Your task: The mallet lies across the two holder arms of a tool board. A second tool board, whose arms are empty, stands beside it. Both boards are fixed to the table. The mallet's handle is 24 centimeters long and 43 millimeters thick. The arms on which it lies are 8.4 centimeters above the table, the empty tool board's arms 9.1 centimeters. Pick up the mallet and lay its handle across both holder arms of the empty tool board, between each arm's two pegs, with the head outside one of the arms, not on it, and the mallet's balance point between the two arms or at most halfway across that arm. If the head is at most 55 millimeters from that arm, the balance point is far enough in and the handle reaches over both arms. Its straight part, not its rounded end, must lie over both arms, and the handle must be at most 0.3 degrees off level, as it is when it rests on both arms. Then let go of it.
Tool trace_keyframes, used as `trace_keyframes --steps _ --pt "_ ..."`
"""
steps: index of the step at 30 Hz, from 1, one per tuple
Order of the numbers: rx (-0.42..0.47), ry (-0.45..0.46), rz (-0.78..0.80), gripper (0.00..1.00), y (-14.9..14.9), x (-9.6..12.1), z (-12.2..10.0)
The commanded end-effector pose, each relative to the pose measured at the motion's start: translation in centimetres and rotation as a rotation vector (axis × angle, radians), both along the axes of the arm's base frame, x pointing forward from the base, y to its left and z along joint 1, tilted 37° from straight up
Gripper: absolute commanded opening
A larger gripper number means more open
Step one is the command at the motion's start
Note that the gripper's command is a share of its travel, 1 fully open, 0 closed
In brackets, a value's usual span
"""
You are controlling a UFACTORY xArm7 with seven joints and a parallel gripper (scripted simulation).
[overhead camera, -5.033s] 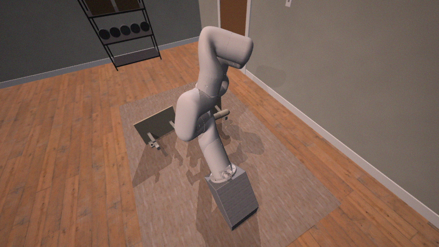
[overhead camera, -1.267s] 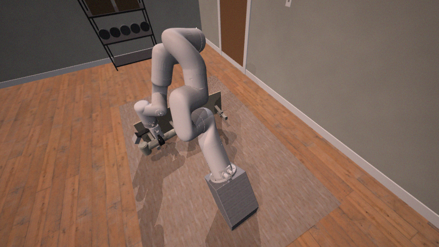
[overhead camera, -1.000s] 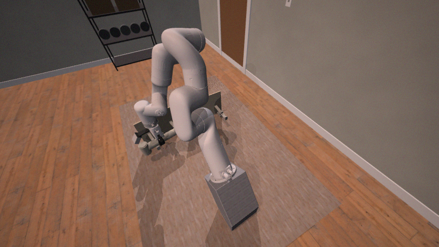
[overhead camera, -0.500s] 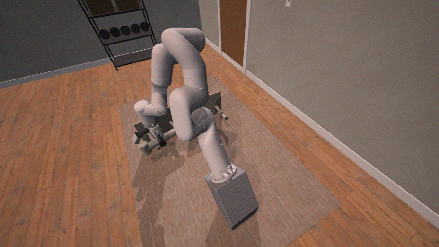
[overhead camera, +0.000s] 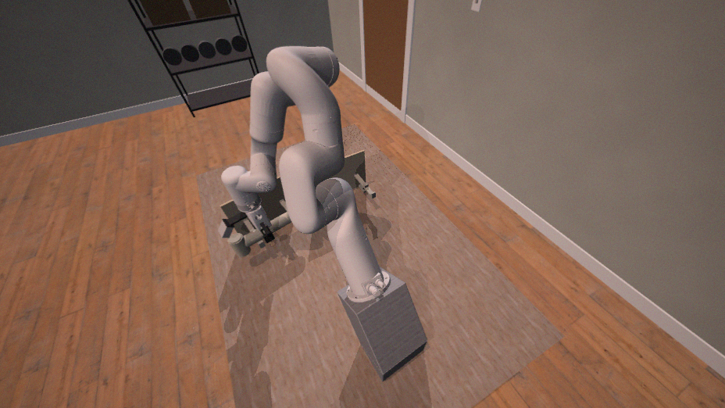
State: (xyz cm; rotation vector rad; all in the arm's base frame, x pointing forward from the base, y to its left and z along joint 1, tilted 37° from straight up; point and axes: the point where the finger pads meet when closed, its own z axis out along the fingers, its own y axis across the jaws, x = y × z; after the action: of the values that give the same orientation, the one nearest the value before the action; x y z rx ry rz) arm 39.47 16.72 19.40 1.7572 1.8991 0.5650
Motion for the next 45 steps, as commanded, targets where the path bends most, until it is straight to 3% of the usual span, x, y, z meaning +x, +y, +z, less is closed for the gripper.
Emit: trace_keyframes --steps 1,10,17,19,24,45 --pt "0.001 -0.003 0.001 1.00 0.1 0.0 0.1" --pt "-0.001 -0.004 0.000 1.00 0.1 -0.1 0.4" --pt "-0.002 -0.006 -0.002 1.00 0.2 -3.5 4.9" --pt "-0.002 -0.006 -0.002 1.00 0.2 -3.5 4.9" --pt "0.000 -0.004 0.000 1.00 0.3 -5.8 7.7" --pt "0.001 -0.003 0.001 1.00 0.3 -6.0 8.0"
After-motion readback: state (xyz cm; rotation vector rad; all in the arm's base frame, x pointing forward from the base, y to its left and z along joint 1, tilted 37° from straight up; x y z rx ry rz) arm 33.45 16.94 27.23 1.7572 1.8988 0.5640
